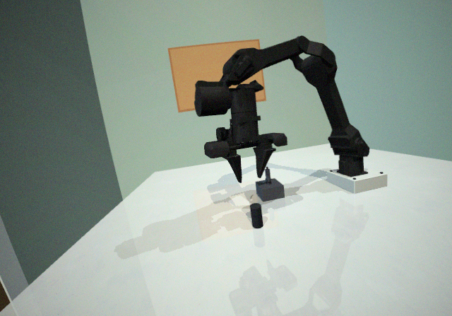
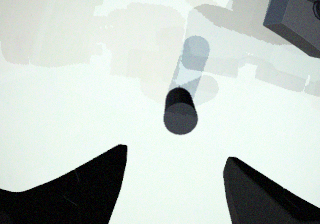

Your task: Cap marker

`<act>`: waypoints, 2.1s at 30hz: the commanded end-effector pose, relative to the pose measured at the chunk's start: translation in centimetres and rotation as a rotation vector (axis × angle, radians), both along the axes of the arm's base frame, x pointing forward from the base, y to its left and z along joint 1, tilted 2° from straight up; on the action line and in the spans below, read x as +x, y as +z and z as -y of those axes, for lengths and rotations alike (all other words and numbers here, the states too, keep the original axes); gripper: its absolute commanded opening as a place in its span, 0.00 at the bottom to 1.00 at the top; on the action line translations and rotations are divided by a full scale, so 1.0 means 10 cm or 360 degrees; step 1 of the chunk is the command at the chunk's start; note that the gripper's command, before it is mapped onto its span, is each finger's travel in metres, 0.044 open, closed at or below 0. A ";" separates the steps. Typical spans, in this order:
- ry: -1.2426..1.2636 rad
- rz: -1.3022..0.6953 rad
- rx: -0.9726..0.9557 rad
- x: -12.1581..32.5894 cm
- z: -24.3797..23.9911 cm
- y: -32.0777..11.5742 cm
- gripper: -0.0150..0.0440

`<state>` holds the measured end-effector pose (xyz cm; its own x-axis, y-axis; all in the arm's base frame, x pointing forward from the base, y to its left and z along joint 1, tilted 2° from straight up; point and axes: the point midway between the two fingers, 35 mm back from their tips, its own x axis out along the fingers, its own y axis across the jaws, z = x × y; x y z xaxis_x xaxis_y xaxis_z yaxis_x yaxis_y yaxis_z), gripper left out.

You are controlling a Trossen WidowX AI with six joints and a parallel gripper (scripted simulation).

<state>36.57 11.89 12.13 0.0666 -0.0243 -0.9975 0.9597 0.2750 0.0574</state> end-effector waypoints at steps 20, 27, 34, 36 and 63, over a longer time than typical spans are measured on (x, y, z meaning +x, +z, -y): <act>-0.0096 -0.0053 0.0010 -0.02 -0.02 -0.54 0.66; -0.0096 -0.0053 0.0010 -0.02 -0.02 -0.66 0.66; -0.0096 -0.0053 0.0010 -0.01 -0.01 -0.77 0.66; -0.0096 -0.0053 0.0010 -0.01 -0.01 -0.80 0.66; -0.0096 -0.0053 0.0010 -0.01 0.00 -1.03 0.43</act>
